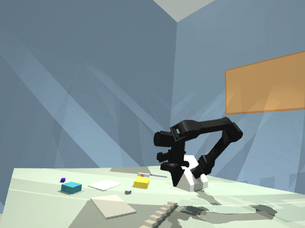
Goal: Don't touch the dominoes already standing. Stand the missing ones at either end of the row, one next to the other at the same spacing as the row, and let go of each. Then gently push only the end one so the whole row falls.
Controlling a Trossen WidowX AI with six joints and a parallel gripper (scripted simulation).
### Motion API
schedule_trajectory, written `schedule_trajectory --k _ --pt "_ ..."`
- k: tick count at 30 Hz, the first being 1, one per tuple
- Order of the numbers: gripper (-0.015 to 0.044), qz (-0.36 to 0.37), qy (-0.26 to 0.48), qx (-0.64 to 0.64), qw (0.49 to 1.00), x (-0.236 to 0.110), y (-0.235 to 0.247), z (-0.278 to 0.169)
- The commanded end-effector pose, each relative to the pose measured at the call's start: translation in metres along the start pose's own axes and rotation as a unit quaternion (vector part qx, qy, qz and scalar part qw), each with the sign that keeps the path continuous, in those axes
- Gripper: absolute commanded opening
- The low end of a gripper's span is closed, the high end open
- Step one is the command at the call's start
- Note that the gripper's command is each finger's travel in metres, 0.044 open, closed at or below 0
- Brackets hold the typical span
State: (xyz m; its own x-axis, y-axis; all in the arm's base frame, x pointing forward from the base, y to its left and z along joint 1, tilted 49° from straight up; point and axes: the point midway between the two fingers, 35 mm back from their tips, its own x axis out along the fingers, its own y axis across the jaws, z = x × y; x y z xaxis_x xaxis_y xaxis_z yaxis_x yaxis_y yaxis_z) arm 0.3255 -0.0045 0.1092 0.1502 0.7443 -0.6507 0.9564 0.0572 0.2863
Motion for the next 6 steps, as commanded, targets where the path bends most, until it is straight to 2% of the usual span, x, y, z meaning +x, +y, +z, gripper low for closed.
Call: schedule_trajectory --k 1,6 --pt "0.0 -0.002 -0.002 -0.002 1.0 -0.0002 -0.0005 0.0005" --pt "0.0 -0.002 -0.002 -0.002 1.0 -0.0002 -0.0005 0.0005"
